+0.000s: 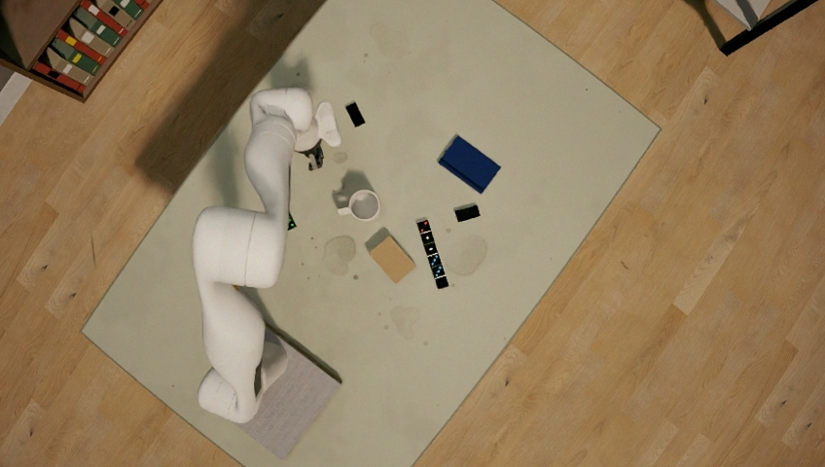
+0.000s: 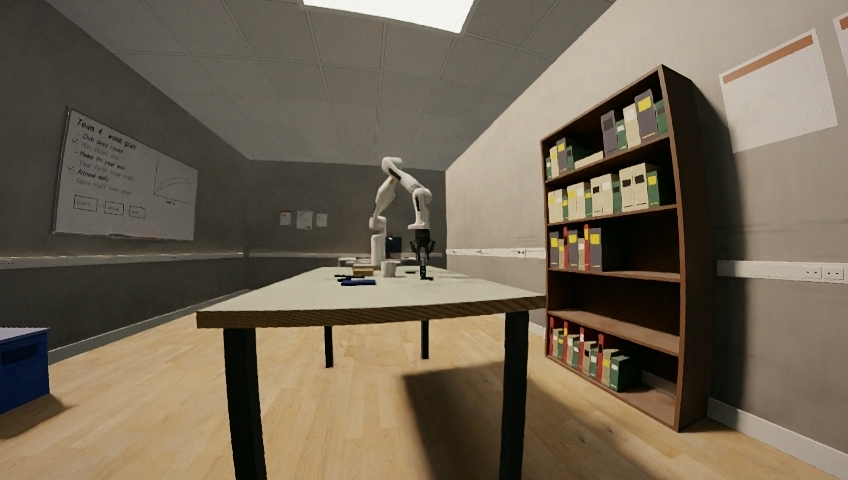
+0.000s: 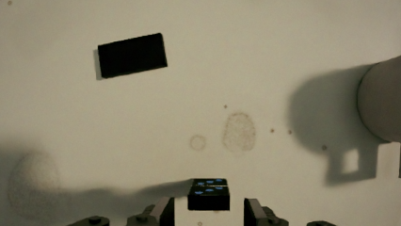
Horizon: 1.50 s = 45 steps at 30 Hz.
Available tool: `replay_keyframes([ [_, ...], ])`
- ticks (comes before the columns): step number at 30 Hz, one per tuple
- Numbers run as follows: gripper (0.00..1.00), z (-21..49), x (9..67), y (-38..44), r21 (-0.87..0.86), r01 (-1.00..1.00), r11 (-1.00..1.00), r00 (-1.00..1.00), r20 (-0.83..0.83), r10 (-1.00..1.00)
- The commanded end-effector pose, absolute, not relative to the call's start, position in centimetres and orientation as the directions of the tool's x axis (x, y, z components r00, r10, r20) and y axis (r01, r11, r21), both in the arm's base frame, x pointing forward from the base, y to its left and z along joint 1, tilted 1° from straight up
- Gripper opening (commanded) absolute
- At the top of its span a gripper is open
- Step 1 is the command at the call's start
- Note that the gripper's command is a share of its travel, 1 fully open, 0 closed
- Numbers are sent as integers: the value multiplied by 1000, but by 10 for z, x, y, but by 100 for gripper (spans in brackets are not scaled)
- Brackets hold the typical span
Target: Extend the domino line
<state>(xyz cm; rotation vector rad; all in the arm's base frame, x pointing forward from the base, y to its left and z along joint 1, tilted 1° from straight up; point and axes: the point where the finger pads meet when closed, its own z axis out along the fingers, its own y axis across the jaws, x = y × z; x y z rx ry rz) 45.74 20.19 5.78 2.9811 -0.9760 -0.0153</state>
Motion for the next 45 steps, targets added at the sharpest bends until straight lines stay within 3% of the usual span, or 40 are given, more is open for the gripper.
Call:
replay_keyframes([
  [1, 49, 56, 458, 202, 6, -591, -806, 806, -7, -591],
  [45, 49, 45, 458, 202, 6, -591, -806, 806, -7, -591],
])
